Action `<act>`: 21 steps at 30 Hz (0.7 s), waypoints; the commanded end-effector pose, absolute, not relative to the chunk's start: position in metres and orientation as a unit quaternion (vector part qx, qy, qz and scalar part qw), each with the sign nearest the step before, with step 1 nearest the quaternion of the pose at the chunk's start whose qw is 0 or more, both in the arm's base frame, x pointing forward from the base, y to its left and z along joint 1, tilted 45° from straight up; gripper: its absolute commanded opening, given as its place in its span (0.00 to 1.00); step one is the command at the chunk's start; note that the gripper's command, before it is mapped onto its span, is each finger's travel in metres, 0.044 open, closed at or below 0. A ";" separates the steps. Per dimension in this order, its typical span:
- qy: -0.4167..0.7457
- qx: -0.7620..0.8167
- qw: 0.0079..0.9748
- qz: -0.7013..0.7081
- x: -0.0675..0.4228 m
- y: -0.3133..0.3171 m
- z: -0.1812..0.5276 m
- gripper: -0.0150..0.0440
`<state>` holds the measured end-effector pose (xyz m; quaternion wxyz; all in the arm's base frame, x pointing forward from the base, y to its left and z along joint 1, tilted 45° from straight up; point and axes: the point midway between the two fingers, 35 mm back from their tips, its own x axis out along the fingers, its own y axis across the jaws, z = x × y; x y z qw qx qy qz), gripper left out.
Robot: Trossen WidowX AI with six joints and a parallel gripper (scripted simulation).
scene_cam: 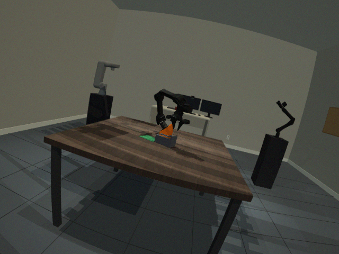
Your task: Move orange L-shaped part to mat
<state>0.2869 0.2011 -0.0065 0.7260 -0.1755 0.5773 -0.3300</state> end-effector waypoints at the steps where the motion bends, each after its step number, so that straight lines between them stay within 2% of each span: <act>1: 0.577 -0.180 0.724 -0.331 0.291 0.188 -0.018 0.56; 6: 0.576 -0.181 0.725 -0.332 0.295 0.152 -0.053 0.56; 21: 0.576 -0.181 0.725 -0.332 0.298 0.140 -0.066 0.56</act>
